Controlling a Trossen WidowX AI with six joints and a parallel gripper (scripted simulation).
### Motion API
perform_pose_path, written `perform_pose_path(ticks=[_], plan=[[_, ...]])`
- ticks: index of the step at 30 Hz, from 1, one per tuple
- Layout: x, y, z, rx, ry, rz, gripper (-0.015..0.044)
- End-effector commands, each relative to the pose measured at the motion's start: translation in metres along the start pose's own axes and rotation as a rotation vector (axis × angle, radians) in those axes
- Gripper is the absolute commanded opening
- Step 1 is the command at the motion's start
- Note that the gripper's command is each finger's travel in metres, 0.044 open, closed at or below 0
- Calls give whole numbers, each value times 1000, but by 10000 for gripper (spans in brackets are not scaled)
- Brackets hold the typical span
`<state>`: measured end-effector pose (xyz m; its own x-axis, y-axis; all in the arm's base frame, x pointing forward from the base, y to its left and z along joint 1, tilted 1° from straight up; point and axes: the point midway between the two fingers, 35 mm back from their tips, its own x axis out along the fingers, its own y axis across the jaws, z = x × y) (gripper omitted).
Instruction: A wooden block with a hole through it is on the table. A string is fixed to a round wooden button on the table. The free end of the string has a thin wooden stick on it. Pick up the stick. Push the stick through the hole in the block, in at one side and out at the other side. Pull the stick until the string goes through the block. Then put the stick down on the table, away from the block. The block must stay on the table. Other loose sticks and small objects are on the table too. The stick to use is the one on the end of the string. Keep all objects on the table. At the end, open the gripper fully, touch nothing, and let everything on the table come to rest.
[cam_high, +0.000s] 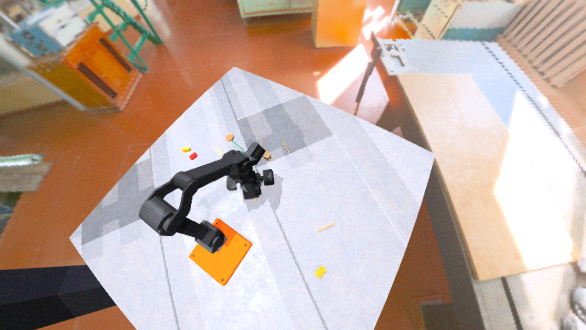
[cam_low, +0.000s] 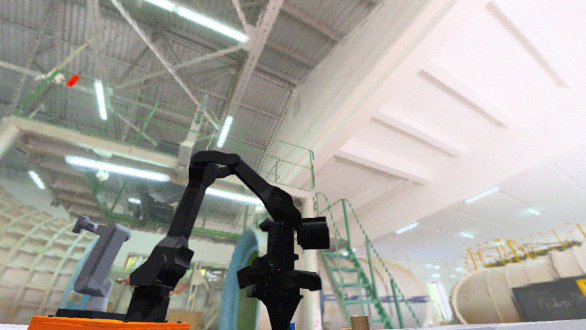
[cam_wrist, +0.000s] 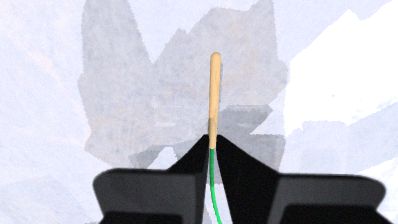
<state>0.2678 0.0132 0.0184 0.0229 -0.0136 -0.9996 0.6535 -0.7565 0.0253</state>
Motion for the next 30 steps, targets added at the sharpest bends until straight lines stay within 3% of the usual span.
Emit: perform_pose_path(ticks=[1, 30], plan=[[-6, 1, -2, 0, 7, 5, 0], [-43, 1, -2, 0, 7, 5, 0]])
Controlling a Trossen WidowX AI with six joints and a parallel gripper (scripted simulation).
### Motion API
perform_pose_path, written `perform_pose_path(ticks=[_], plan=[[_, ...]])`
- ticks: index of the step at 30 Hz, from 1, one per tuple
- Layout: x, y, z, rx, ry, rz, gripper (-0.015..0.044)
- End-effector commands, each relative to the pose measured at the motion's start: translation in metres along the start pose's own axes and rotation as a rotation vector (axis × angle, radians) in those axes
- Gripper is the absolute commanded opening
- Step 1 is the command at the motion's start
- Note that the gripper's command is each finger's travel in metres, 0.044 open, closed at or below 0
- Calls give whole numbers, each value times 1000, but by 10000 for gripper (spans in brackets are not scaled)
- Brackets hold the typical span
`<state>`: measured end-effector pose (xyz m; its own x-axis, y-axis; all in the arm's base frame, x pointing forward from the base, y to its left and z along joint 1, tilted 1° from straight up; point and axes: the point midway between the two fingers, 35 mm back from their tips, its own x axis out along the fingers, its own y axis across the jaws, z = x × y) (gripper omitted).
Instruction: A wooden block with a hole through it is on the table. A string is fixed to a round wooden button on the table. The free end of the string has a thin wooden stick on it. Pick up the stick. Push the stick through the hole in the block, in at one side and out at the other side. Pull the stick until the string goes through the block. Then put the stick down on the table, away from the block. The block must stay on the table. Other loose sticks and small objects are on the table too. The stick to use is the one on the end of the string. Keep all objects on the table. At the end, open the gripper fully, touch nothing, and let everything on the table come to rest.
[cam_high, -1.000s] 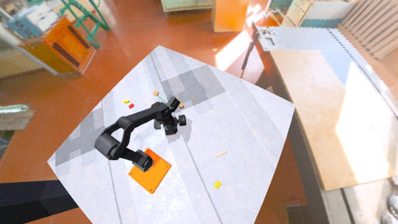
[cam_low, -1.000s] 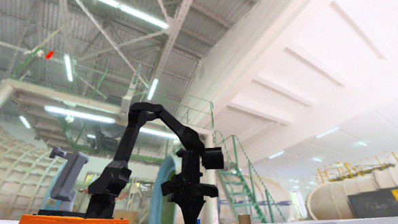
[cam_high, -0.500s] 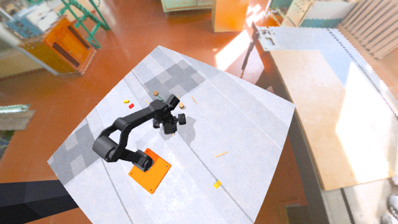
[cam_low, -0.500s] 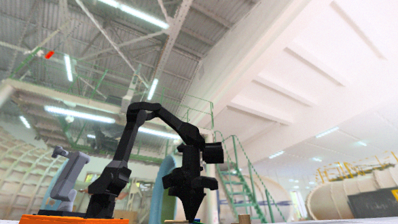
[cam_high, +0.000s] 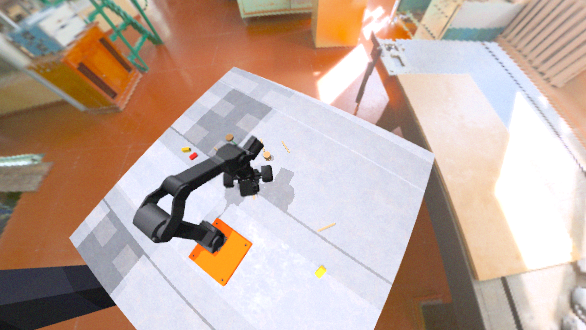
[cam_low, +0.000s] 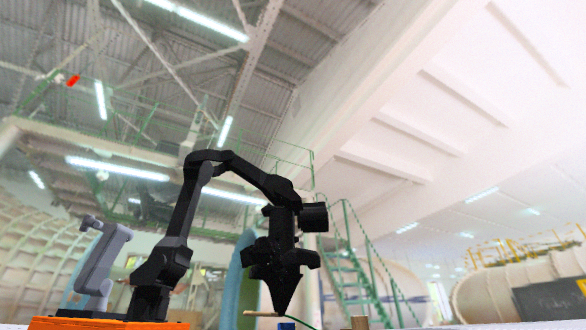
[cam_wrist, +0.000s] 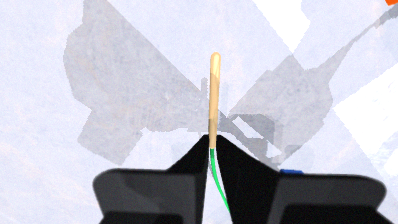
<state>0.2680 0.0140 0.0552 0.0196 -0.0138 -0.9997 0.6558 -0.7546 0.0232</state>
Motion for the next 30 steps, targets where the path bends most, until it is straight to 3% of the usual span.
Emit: perform_pose_path(ticks=[1, 22, 30], plan=[[-8, 1, -1, 3, 9, 7, 0], [-17, -1, 0, -7, 2, 2, 0], [-19, 1, -6, -273, 3, 3, 0]])
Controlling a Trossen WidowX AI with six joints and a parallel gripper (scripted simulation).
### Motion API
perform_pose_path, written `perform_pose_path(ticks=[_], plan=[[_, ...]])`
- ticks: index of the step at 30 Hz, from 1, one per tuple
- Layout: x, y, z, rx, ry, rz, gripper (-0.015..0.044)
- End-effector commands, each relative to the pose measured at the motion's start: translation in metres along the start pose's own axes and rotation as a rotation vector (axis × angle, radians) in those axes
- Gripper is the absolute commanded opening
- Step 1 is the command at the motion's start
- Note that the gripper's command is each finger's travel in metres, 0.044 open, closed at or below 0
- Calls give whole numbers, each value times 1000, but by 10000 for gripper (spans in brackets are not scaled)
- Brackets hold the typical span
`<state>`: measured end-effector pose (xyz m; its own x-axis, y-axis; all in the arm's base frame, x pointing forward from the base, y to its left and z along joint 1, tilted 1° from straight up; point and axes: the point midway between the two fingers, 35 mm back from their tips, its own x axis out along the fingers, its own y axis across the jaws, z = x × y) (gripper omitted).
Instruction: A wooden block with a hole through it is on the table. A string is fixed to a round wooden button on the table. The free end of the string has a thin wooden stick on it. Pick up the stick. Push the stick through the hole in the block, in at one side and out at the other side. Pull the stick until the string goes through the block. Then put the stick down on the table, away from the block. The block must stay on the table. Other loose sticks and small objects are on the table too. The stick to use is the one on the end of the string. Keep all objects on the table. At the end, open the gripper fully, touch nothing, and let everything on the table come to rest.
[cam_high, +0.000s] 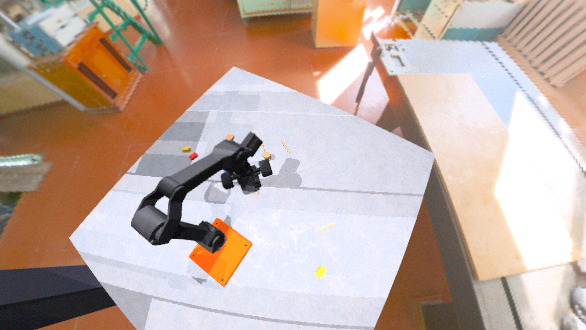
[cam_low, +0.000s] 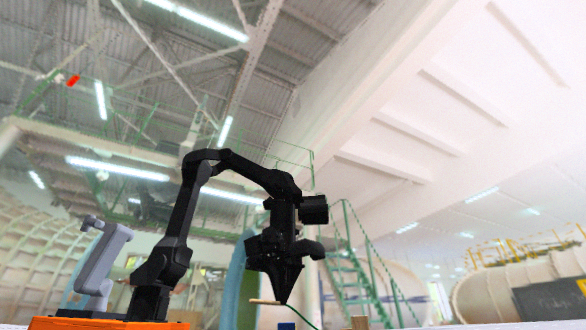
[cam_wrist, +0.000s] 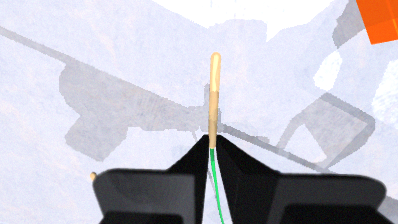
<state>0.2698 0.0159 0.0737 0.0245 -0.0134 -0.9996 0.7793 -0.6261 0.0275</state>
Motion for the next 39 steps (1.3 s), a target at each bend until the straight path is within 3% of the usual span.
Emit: perform_pose_path(ticks=[1, 39], plan=[[0, 2, -4, -131, -1, 0, 0], [-5, 16, -38, -1508, -3, 6, 0]])
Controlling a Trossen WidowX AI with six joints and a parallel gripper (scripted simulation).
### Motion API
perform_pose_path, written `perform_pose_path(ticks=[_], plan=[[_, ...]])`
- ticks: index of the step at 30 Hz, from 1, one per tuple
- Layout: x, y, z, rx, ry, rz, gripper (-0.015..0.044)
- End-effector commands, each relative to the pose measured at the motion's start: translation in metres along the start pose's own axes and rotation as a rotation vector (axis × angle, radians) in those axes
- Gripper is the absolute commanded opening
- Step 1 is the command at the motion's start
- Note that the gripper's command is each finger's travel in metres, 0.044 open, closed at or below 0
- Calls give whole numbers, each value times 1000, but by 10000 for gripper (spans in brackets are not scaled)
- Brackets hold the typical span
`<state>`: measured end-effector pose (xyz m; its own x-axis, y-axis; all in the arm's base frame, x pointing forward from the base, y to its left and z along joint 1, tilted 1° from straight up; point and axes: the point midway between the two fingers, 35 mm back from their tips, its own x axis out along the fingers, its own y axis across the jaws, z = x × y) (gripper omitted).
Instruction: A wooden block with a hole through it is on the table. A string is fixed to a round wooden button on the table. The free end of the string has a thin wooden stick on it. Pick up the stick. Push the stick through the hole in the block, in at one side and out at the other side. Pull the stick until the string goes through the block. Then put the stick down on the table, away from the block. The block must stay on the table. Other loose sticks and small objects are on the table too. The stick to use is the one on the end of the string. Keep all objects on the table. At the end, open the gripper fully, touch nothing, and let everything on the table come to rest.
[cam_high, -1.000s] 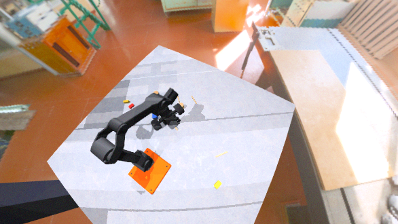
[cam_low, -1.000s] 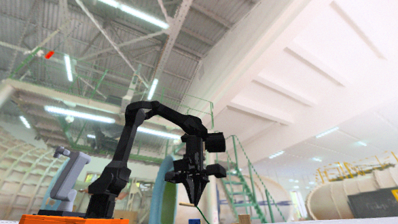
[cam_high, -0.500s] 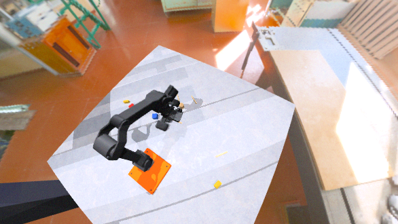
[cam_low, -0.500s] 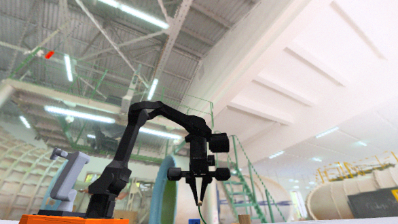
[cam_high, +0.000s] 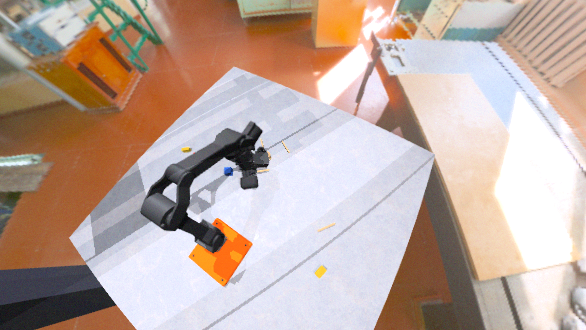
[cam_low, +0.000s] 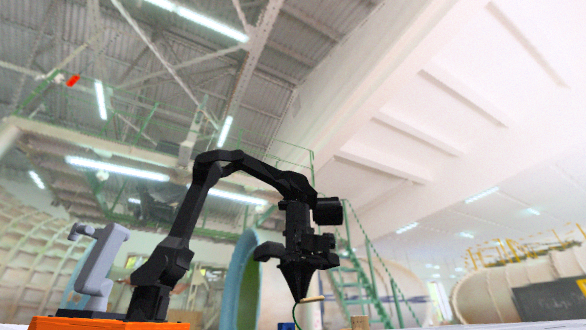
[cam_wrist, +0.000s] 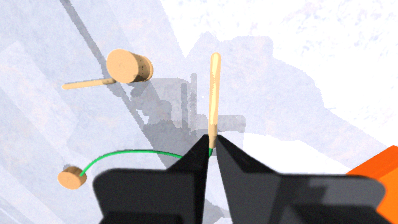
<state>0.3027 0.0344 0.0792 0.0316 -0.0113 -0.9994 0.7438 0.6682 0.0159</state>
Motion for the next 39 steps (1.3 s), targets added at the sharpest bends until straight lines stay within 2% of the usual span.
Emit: perform_pose_path(ticks=[1, 39], plan=[[0, 4, 1, -135, -2, -4, 0], [0, 41, 5, -1513, -5, -6, 0]])
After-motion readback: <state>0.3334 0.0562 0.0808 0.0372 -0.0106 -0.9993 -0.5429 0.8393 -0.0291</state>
